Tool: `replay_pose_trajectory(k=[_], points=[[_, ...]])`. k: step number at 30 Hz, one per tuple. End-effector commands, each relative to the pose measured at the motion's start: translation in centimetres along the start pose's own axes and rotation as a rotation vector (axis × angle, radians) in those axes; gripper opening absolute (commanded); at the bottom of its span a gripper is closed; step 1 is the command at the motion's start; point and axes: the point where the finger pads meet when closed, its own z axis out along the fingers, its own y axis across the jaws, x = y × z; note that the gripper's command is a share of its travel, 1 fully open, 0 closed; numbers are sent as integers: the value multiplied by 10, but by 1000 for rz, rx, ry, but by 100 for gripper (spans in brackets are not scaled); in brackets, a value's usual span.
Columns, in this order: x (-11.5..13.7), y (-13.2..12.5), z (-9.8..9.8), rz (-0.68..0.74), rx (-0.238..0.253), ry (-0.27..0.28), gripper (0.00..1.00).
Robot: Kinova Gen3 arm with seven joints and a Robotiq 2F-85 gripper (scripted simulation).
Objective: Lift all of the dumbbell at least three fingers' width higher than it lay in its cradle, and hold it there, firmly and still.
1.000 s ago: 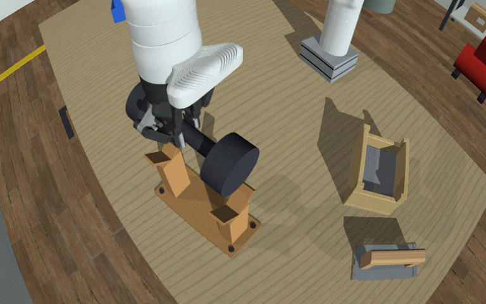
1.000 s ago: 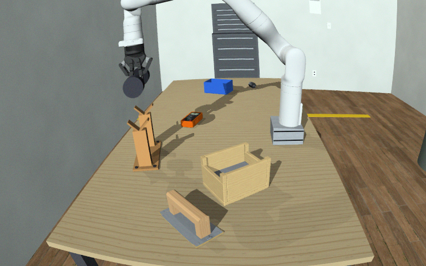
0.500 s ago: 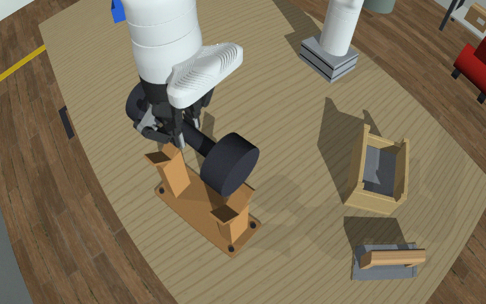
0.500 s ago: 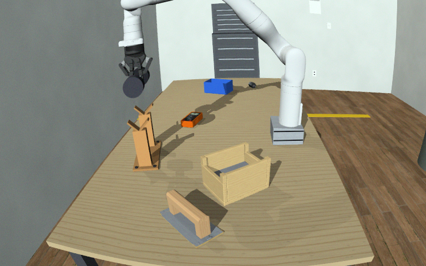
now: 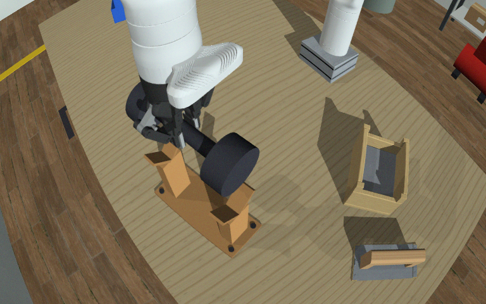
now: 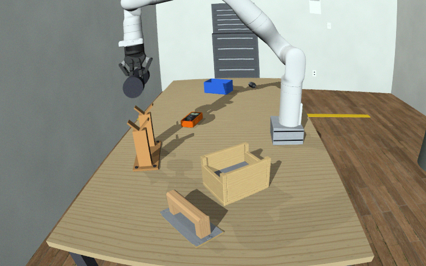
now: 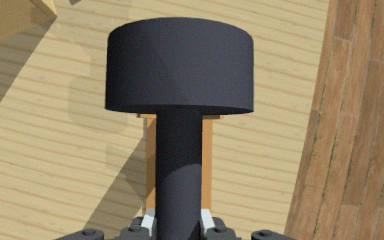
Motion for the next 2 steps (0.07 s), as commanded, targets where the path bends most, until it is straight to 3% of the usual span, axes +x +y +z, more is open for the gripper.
replay_pose_trajectory(k=[1, 2], points=[[0, 0, -2, 0, -3, 0, 10], [0, 0, -2, 0, -3, 0, 10]])
